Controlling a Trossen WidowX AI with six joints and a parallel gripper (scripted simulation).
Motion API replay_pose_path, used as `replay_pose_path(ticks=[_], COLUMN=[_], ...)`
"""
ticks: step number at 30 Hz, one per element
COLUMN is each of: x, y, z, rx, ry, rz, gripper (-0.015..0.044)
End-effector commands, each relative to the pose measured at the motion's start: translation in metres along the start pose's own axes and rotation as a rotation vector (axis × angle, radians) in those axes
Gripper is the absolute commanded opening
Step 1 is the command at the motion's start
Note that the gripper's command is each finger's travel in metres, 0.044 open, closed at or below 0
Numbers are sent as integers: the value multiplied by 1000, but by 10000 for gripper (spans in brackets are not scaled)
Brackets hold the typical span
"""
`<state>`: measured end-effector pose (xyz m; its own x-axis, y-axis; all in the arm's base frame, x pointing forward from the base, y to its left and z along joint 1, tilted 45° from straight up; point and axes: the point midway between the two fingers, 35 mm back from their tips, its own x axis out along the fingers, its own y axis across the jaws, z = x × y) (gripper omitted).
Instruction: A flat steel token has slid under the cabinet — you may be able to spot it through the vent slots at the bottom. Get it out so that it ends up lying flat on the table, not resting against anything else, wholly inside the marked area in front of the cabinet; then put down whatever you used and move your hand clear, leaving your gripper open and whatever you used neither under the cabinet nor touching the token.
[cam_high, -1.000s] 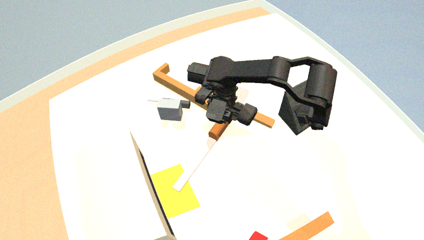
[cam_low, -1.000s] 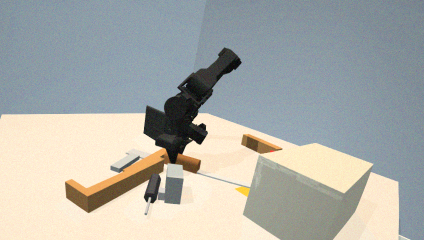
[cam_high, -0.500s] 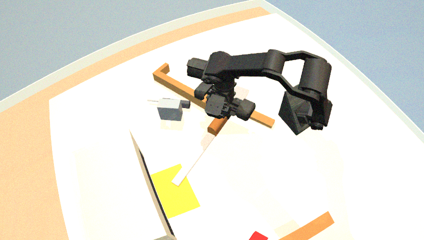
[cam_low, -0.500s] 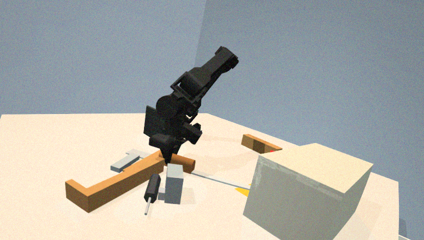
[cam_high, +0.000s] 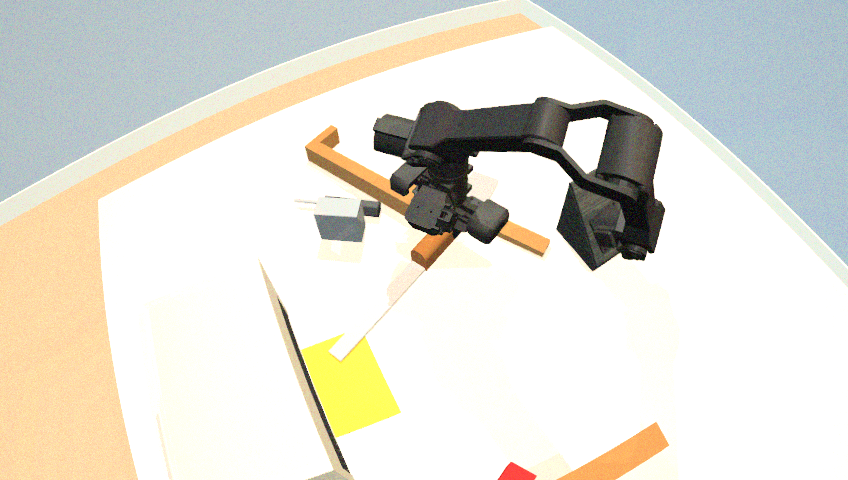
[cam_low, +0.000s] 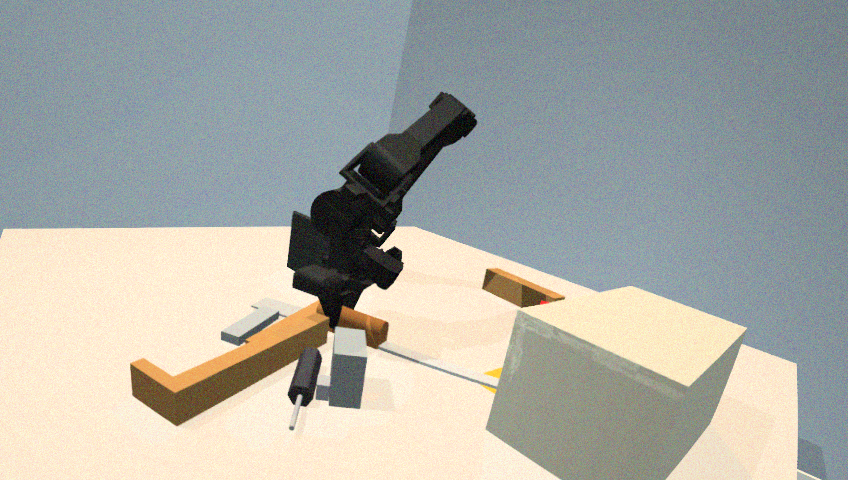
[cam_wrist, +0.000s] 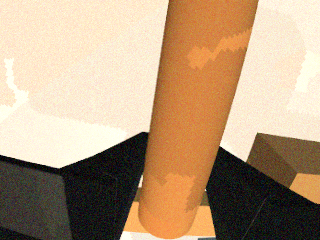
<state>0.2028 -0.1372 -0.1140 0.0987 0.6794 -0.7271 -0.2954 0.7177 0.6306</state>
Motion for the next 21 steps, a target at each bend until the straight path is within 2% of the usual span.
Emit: replay_pose_path(ticks=[1,21], x=[0,0], y=[0,-1], z=[0,0], rx=[29,190], ry=[-3,-3], rz=[0,0], gripper=[0,0])
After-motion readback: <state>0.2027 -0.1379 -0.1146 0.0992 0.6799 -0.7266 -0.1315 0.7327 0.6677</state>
